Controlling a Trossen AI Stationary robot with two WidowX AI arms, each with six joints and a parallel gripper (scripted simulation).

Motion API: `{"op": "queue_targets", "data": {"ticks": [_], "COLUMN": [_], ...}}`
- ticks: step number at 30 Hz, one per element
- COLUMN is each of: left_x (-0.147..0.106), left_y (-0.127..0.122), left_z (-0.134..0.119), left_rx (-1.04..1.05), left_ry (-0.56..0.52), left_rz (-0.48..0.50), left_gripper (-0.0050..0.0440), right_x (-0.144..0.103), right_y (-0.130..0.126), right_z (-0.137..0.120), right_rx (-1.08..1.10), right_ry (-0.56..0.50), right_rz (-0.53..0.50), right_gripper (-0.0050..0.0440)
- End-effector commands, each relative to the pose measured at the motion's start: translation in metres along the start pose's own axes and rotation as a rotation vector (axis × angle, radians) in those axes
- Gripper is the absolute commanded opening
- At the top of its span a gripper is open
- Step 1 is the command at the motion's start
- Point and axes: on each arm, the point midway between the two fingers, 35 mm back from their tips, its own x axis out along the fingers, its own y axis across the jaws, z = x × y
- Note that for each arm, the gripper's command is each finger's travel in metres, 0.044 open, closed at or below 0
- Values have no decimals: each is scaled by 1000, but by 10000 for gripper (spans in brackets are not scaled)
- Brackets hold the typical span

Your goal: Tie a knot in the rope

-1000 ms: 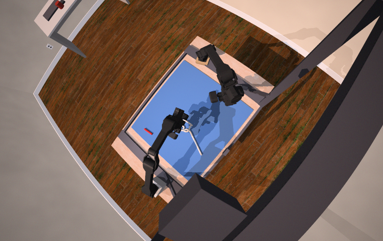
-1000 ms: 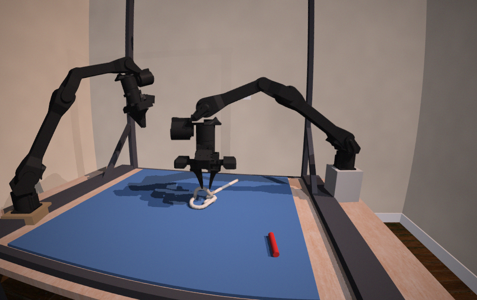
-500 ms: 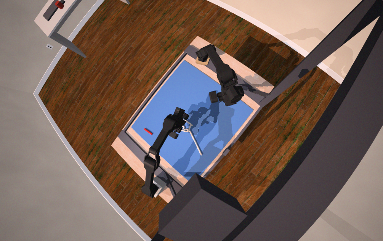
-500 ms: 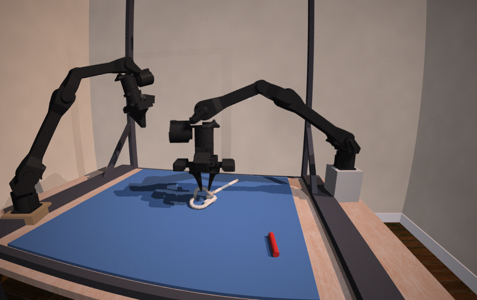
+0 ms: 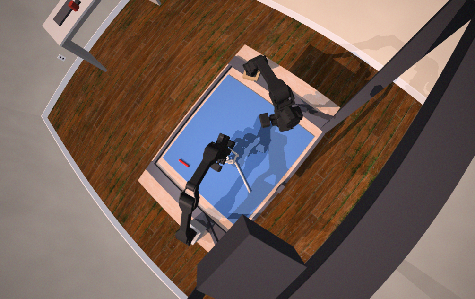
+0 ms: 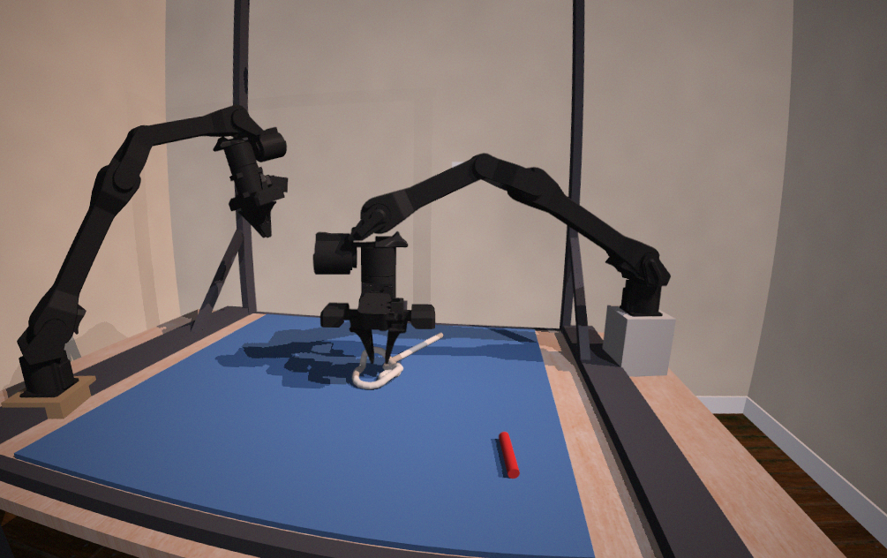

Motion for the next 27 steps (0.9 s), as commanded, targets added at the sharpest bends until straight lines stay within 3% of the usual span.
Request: {"op": "queue_targets", "data": {"ticks": [1, 27], "left_x": [-10, 11], "left_y": [-5, -5], "left_z": [1, 1], "left_rx": [6, 6], "left_ry": [-4, -4], "left_rz": [-29, -29], "left_gripper": [100, 100], "right_x": [-11, -11], "right_y": [-2, -2], "right_z": [1, 1], "right_rx": [7, 7], "right_ry": [-29, -29], "right_rz": [2, 2], "right_gripper": [100, 100]}}
